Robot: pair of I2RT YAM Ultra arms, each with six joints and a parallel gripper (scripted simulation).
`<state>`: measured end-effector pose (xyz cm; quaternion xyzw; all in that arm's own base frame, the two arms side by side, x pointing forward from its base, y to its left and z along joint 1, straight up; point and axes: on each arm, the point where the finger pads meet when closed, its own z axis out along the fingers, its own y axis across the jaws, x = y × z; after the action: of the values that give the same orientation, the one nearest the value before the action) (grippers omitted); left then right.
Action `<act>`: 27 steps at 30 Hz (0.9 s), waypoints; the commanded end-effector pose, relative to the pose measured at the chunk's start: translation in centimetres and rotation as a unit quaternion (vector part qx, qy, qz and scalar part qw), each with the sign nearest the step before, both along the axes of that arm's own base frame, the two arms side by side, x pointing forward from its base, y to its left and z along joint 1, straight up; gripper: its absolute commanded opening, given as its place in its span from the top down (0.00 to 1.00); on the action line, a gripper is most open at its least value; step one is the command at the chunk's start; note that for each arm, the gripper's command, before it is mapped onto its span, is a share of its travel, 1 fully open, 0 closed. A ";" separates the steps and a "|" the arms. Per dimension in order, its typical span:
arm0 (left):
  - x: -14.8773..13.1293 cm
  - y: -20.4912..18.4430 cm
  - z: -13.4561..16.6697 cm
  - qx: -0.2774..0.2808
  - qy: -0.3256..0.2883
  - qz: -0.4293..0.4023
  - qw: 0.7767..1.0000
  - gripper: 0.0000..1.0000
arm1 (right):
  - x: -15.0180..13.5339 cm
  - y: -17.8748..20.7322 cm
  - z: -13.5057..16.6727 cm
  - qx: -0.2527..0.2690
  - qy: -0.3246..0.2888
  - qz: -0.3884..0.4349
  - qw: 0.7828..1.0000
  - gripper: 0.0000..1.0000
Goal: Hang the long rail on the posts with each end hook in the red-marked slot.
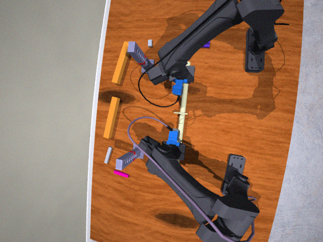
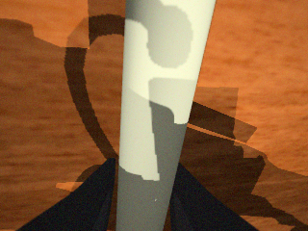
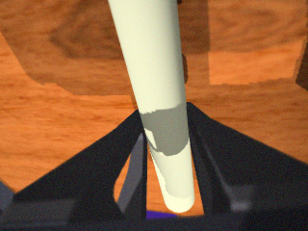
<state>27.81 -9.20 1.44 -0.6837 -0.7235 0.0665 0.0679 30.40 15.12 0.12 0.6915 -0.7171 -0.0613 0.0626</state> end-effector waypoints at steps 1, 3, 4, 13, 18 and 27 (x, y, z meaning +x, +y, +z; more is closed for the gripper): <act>0.5 -0.2 0.2 -0.005 -0.011 0.000 1.000 0.72 | 0.2 0.1 0.3 0.006 -0.004 0.001 1.000 0.81; 0.5 -0.2 0.2 -0.005 -0.011 0.000 1.000 0.72 | 0.2 0.1 0.3 0.006 -0.004 0.001 1.000 0.81; 0.5 -0.2 0.2 -0.005 -0.011 0.000 1.000 0.73 | 0.2 0.1 0.3 0.006 -0.004 0.001 1.000 0.81; 1.0 -0.1 0.1 -0.007 -0.017 0.000 1.000 1.00 | 0.2 0.1 0.3 0.006 -0.004 0.001 1.000 0.81; 0.6 -0.1 0.3 -0.006 -0.012 0.000 1.000 0.81 | 0.2 0.1 0.3 0.006 -0.004 0.001 1.000 0.81; 0.5 -0.1 0.6 -0.005 -0.013 0.002 1.000 0.81 | 0.2 0.1 0.6 0.006 -0.005 0.003 1.000 0.81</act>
<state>27.76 -9.20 1.43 -0.6835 -0.7235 0.0675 0.0689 30.40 15.12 0.12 0.6909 -0.7176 -0.0612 0.0626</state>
